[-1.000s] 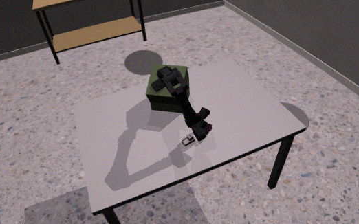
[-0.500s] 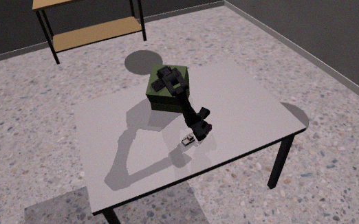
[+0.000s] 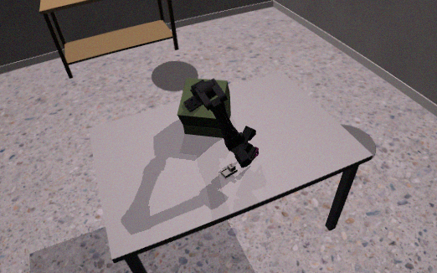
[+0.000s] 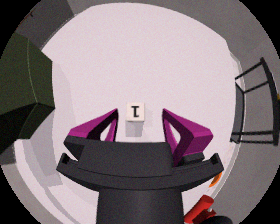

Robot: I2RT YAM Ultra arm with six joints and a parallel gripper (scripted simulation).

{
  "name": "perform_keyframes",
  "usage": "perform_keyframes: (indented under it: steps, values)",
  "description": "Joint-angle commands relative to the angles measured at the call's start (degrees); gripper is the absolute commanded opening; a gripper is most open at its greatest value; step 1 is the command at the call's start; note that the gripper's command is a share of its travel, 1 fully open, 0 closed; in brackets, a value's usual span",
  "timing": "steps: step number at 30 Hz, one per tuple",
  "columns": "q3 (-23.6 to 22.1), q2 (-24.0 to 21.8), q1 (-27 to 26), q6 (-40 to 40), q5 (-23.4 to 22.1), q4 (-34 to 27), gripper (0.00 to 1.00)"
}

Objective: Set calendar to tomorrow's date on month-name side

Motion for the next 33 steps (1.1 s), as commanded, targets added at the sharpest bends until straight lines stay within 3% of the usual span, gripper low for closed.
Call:
perform_keyframes:
  steps: [1, 9, 20, 23, 27, 29, 33]
  values:
    - [-0.82, -2.30, 0.71, 0.73, -0.72, -1.91, 0.64]
    - [-2.04, -6.08, 1.57, 1.69, -0.69, -4.03, 0.64]
    - [-2.36, -6.89, 1.87, 2.05, -0.40, -4.30, 0.64]
    - [-3.61, -8.06, 3.28, 3.85, 2.46, -2.77, 0.64]
    - [-6.70, -10.97, 6.78, 8.33, 9.57, 1.01, 0.64]
    - [-6.70, -10.97, 6.78, 8.33, 9.57, 1.01, 0.64]
    - [-8.66, -12.81, 8.99, 11.15, 14.05, 3.40, 0.64]
